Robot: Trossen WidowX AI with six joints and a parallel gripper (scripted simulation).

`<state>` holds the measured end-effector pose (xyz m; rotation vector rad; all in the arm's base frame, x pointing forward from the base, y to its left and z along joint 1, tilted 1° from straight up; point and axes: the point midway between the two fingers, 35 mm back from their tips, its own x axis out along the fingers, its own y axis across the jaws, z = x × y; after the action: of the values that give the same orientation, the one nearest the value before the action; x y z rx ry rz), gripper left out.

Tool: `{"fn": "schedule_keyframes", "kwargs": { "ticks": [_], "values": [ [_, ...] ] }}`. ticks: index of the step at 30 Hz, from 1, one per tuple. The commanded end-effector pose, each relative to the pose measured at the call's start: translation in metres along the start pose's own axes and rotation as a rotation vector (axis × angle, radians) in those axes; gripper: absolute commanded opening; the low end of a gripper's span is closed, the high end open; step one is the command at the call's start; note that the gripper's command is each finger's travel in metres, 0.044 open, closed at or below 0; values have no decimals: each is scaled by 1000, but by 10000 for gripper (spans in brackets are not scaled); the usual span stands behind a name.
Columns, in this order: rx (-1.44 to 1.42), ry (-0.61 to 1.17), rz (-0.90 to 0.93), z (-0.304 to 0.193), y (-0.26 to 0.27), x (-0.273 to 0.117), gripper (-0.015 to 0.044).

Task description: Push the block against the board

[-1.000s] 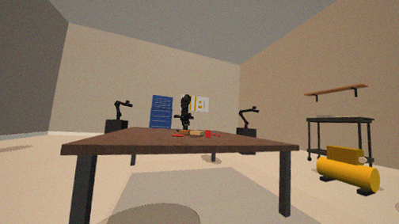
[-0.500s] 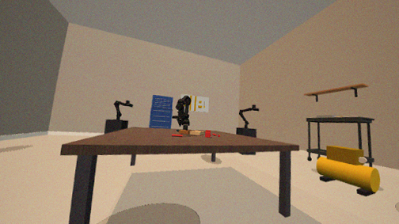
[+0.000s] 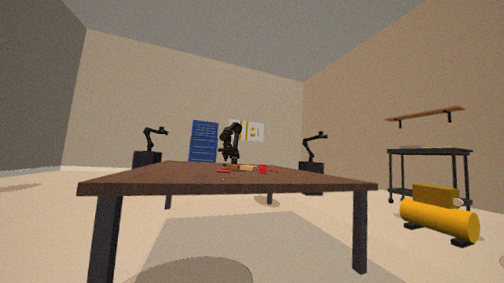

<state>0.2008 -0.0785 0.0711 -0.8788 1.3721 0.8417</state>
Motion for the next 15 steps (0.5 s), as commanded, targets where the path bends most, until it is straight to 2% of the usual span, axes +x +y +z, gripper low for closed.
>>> {"fn": "schedule_keyframes", "kwargs": {
  "ticks": [1,15],
  "values": [
    [-9,7,27,-2,7,36,0],
    [-9,7,27,6,7,45,0]
  ]
}}
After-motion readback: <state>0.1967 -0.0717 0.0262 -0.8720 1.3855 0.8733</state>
